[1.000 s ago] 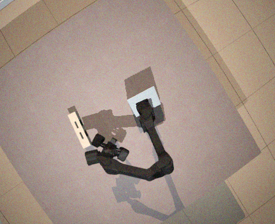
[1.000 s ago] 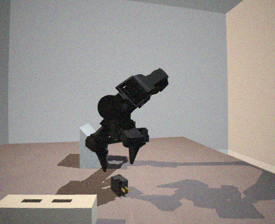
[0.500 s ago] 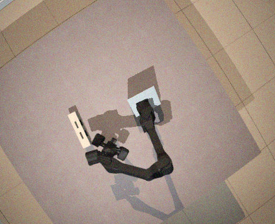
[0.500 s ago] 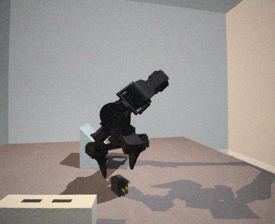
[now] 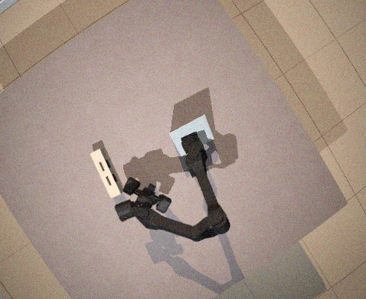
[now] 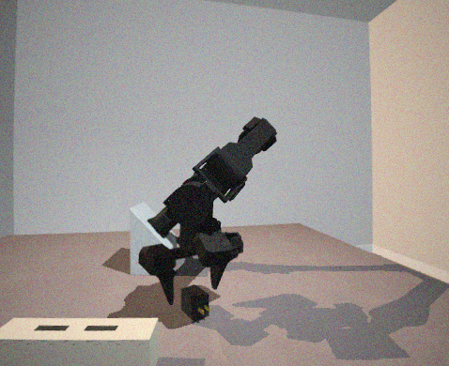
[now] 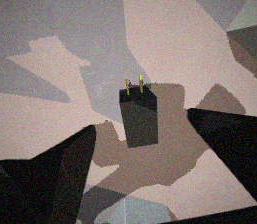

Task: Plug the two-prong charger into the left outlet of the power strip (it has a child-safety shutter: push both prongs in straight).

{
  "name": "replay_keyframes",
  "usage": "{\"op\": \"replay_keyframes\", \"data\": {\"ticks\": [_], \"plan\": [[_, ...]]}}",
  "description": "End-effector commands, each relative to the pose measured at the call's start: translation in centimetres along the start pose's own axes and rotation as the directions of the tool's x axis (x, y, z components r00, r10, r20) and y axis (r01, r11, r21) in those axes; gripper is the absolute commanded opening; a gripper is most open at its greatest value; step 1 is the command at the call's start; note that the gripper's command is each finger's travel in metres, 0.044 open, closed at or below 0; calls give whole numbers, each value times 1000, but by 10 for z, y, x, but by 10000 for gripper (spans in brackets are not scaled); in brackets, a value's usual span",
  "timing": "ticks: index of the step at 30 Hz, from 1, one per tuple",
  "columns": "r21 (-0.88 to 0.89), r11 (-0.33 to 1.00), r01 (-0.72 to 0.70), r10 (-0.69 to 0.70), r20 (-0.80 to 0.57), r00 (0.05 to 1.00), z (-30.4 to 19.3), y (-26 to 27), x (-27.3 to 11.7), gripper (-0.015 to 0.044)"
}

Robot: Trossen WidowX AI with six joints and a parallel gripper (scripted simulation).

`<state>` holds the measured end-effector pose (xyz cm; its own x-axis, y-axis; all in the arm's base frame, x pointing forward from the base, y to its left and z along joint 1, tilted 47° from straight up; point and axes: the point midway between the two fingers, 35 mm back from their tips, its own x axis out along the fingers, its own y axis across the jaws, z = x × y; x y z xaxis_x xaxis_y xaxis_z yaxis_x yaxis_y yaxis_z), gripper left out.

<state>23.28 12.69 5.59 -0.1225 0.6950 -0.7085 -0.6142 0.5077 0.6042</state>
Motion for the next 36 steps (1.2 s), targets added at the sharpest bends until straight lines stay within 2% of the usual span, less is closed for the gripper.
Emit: {"op": "replay_keyframes", "data": {"ticks": [1,14,26,32,35,36], "plan": [[7,1000,-5,5,1,1000,-1,1,7,440],[7,1000,-8,8,2,1000,0,2,24,440],[0,1000,-3,3,1,1000,1,1,21,125],[0,1000,-3,3,1,1000,1,1,21,85],[0,1000,-3,3,0,1000,1,1,17,6],[1,1000,-2,2,0,1000,1,1,15,0]]}}
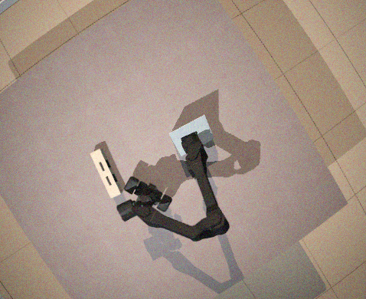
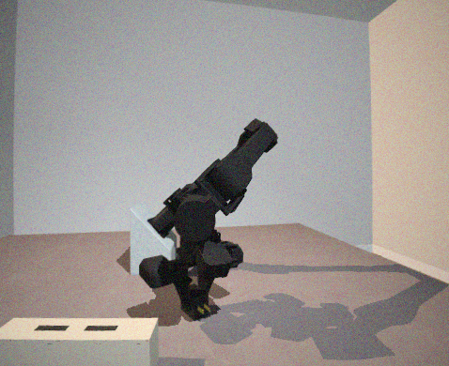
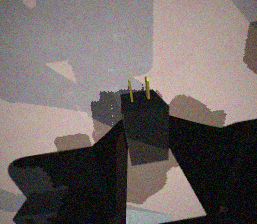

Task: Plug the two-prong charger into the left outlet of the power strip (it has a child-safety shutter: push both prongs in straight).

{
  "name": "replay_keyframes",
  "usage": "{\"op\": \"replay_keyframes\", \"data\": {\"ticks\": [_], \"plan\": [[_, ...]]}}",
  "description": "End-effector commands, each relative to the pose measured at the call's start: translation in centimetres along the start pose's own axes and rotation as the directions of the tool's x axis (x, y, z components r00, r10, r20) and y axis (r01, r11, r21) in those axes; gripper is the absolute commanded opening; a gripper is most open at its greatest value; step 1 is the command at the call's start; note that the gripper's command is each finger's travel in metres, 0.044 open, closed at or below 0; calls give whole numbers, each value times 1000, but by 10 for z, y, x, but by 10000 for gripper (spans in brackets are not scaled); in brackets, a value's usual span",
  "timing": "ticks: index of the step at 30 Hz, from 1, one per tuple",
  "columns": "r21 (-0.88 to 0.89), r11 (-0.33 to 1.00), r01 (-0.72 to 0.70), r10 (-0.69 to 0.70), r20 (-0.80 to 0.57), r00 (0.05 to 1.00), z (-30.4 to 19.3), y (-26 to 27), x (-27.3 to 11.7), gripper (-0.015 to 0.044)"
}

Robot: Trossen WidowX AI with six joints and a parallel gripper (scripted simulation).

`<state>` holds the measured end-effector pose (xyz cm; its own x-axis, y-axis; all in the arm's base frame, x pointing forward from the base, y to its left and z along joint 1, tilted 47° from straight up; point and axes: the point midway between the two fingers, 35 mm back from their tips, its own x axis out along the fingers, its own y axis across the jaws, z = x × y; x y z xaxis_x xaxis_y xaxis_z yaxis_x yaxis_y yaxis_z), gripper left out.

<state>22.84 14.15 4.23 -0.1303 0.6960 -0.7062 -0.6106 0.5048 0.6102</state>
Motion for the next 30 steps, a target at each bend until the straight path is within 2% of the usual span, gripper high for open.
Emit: {"op": "replay_keyframes", "data": {"ticks": [1,14,30], "plan": [[-3,1000,5,-5,4,1000,1,-2,-8,0],[3,1000,1,-1,5,1000,-10,-1,-52,0],[136,991,-7,6,5,1000,-16,-24,-43,0]]}}
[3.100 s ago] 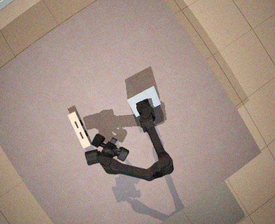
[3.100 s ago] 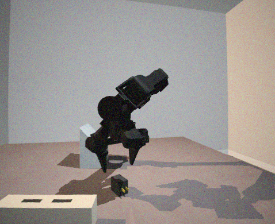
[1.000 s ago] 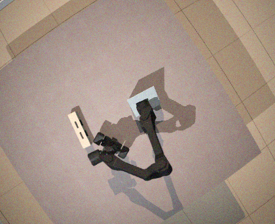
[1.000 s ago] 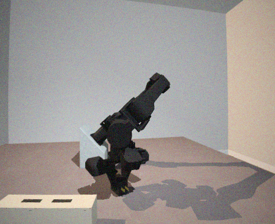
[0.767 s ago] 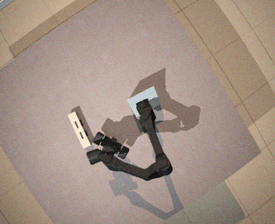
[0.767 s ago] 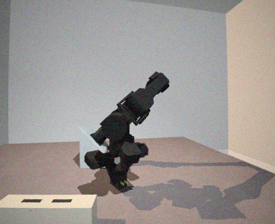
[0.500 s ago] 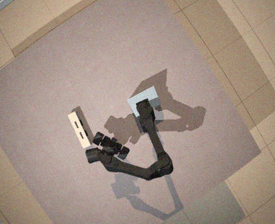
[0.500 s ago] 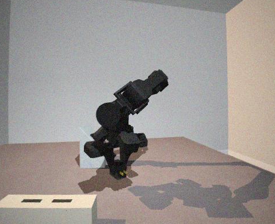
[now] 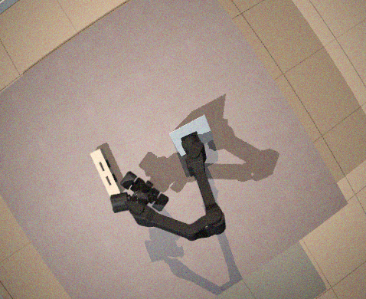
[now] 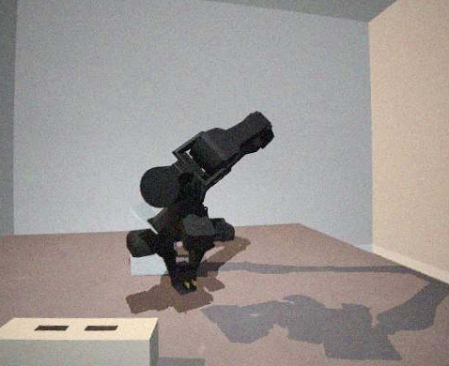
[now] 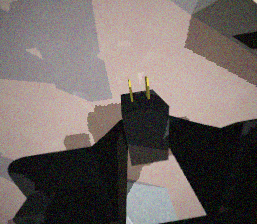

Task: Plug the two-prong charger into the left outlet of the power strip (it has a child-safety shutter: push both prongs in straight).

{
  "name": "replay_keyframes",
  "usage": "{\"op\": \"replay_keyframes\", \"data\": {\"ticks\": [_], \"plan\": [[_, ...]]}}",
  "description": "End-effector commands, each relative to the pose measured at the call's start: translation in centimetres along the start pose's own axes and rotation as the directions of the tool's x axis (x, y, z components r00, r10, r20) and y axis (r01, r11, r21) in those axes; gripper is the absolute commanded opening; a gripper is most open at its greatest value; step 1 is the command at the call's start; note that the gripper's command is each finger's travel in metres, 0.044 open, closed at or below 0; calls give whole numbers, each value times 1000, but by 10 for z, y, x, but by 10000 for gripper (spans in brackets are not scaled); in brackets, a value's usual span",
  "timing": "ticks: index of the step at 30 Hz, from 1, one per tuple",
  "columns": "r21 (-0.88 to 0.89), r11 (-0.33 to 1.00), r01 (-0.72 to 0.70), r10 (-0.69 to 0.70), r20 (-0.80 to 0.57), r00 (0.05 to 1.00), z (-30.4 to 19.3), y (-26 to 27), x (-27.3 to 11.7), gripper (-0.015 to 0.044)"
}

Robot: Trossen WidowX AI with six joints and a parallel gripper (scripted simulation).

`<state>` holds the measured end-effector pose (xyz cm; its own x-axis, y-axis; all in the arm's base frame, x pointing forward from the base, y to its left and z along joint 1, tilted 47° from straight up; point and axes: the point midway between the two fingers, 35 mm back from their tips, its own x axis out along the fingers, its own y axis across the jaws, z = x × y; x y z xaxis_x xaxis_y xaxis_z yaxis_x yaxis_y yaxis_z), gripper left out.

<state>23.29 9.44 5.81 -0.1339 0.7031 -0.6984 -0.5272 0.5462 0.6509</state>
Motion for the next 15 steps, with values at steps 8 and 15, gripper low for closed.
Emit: {"op": "replay_keyframes", "data": {"ticks": [8,15], "plan": [[122,993,-1,0,2,1000,-4,-22,7,0],[196,981,-5,5,3,1000,-8,-34,13,0]]}}
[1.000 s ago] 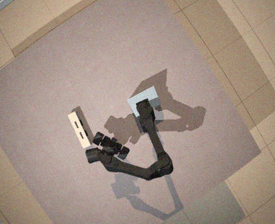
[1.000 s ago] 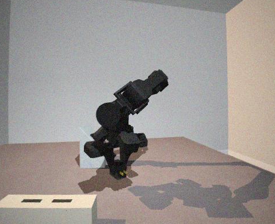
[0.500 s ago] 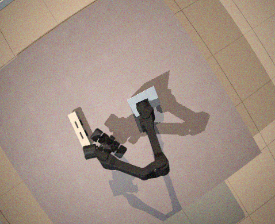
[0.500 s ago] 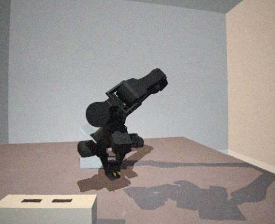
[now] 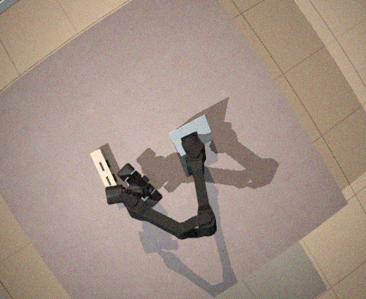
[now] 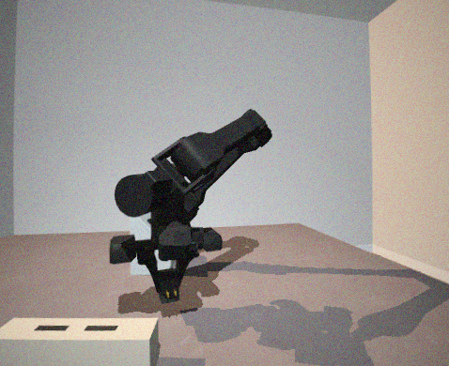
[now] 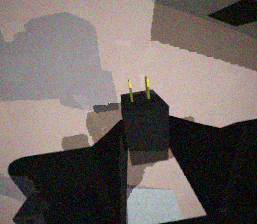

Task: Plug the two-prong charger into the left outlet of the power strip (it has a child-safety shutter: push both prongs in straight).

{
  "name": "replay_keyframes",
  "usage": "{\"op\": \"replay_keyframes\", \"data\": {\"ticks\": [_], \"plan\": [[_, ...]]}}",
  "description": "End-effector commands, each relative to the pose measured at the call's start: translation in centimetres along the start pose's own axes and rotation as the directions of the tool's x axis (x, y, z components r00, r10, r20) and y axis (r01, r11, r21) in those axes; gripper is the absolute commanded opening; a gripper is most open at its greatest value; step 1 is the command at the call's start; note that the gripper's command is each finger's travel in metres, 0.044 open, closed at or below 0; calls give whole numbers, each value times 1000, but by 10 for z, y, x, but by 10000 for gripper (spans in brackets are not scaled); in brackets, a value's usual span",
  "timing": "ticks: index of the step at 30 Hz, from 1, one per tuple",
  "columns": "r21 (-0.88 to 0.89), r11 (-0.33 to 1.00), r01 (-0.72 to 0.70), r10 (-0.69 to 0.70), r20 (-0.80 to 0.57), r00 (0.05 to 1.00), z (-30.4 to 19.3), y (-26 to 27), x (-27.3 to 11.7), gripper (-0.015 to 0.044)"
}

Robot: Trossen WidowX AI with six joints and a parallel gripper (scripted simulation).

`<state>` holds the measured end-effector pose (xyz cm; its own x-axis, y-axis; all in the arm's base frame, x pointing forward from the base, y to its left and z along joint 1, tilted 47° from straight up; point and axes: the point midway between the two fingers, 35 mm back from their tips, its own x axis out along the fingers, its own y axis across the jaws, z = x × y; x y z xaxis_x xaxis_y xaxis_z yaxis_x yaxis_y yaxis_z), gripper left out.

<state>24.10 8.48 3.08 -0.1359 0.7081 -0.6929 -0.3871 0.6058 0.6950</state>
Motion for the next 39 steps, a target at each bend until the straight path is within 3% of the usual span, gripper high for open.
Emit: {"op": "replay_keyframes", "data": {"ticks": [1,26,39], "plan": [[50,999,2,-2,1,1000,-2,-9,3,0],[313,950,-18,18,2,1000,-15,-52,25,0],[323,946,-18,19,3,1000,-5,-58,24,0]]}}
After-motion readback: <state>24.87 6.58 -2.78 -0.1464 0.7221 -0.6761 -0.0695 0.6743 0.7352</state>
